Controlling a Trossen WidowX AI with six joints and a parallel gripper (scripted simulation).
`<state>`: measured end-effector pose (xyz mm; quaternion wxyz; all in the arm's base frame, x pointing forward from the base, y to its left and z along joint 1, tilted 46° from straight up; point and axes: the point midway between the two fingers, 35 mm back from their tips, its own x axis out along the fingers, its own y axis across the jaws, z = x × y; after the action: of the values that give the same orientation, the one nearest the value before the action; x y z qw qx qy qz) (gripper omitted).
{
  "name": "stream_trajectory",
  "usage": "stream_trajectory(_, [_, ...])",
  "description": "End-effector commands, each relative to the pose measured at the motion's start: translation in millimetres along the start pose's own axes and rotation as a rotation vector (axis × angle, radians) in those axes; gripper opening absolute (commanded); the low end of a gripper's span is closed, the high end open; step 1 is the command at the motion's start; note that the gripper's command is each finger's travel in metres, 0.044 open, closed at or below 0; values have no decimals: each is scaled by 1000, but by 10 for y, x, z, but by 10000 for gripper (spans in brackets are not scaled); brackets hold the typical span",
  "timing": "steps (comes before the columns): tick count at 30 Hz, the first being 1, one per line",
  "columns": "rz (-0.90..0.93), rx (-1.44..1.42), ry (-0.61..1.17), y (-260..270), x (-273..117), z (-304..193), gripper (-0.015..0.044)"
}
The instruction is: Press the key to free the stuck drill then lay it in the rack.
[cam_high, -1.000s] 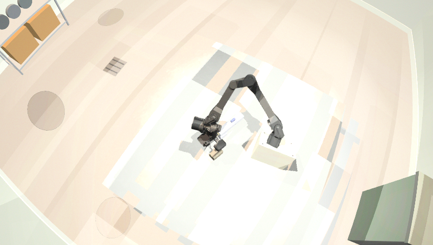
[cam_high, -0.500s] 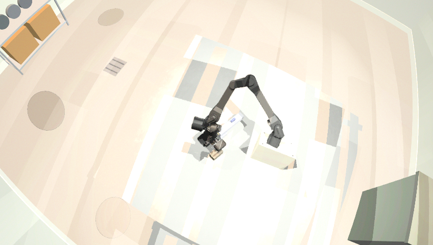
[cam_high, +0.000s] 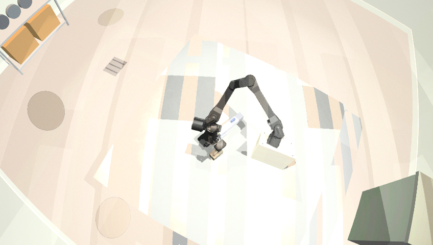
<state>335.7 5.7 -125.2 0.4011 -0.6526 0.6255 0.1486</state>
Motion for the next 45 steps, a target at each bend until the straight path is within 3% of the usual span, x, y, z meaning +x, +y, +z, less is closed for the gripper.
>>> stream_trajectory(1, [-2, 0, 4, 11, -17, -4, 0])
stream_trajectory(45, [-3, 2, 1, -8, -46, 524, 0])
